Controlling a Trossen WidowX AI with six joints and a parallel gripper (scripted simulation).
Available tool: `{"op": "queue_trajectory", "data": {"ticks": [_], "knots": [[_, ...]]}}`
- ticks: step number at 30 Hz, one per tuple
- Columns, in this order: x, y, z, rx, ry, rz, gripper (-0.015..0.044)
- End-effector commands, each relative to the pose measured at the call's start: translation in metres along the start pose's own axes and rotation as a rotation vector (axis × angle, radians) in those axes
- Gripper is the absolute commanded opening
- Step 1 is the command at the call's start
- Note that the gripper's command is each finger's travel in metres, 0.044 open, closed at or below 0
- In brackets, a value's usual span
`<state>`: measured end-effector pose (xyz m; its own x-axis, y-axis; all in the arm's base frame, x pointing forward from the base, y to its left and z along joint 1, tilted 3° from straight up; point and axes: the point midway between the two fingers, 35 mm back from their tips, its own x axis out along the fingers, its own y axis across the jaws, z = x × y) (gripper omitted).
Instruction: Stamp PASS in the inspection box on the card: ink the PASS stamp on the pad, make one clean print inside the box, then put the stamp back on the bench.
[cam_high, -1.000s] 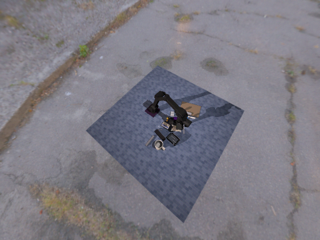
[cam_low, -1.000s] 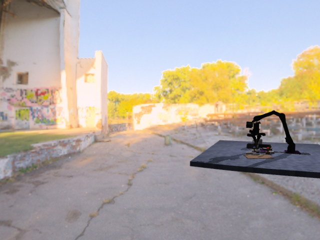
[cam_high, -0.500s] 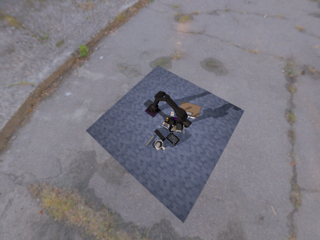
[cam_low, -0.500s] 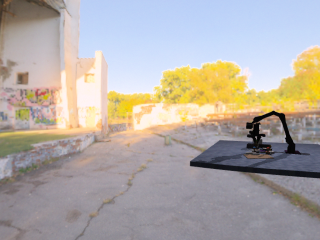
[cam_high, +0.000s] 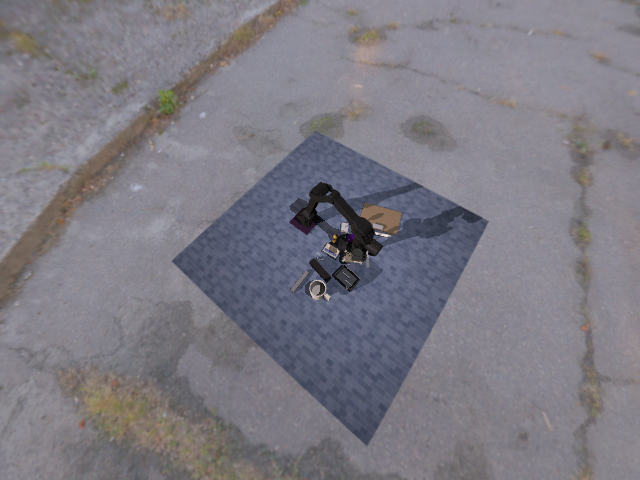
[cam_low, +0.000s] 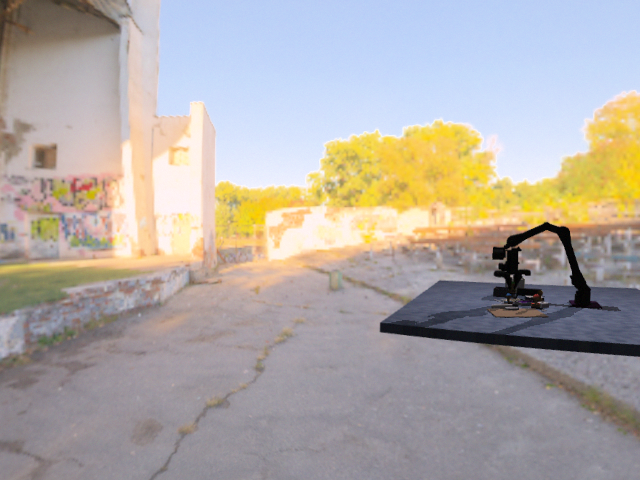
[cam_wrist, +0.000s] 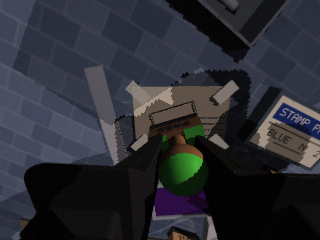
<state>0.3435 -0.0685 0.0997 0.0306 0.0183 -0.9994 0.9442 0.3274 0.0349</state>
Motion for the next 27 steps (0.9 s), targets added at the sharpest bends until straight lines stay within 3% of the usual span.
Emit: {"op": "queue_trajectory", "data": {"ticks": [1,27], "knots": [[0.004,-0.001,-0.002,0.004,0.008,-0.003,0.0000],[0.021,-0.001,-0.002,0.004,0.007,0.000,0.0000]]}}
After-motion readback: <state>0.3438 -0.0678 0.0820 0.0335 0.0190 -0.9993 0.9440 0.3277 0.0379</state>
